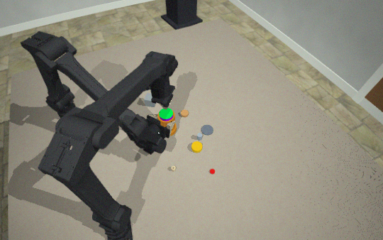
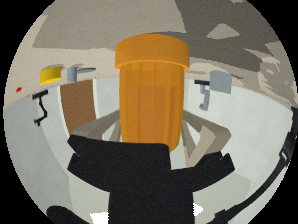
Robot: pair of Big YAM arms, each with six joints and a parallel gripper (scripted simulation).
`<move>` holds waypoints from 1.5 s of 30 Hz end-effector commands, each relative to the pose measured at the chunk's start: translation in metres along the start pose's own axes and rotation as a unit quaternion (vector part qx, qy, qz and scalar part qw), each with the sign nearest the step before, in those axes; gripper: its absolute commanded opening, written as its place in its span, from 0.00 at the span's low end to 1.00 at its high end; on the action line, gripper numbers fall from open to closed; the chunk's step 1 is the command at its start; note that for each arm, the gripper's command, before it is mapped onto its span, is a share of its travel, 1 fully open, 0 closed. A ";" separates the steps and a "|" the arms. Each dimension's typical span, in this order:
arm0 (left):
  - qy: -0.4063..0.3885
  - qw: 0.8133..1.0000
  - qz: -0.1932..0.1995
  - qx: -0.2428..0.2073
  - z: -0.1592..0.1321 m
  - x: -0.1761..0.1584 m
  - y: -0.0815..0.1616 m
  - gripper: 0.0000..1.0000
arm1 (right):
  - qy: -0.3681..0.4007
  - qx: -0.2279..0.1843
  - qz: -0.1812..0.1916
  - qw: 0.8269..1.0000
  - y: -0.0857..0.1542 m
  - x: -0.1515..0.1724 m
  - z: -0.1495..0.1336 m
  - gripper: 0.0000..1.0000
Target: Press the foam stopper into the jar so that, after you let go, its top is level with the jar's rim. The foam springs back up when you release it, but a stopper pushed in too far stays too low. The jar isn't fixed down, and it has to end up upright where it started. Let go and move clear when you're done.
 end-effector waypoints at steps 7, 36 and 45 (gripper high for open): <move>-0.010 1.000 0.009 0.003 -0.014 0.011 0.008 0.64 | -0.002 -0.005 -0.026 1.000 0.021 -0.008 -0.002 0.00; -0.010 1.000 0.009 0.003 -0.014 0.011 0.008 0.64 | -0.003 0.000 0.004 1.000 -0.039 -0.005 -0.002 0.00; -0.010 1.000 0.009 0.003 -0.014 0.011 0.008 0.64 | -0.003 0.000 0.005 1.000 -0.041 -0.005 -0.002 0.00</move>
Point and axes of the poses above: on each arm, the point where the finger pads meet when closed, its own y axis back along the fingers, its own x axis across the jaws, z = x × y, the point moved 9 cm from there along y, back along the fingers, and after that the axes turned 13 degrees about -y, right-handed, at the moved point
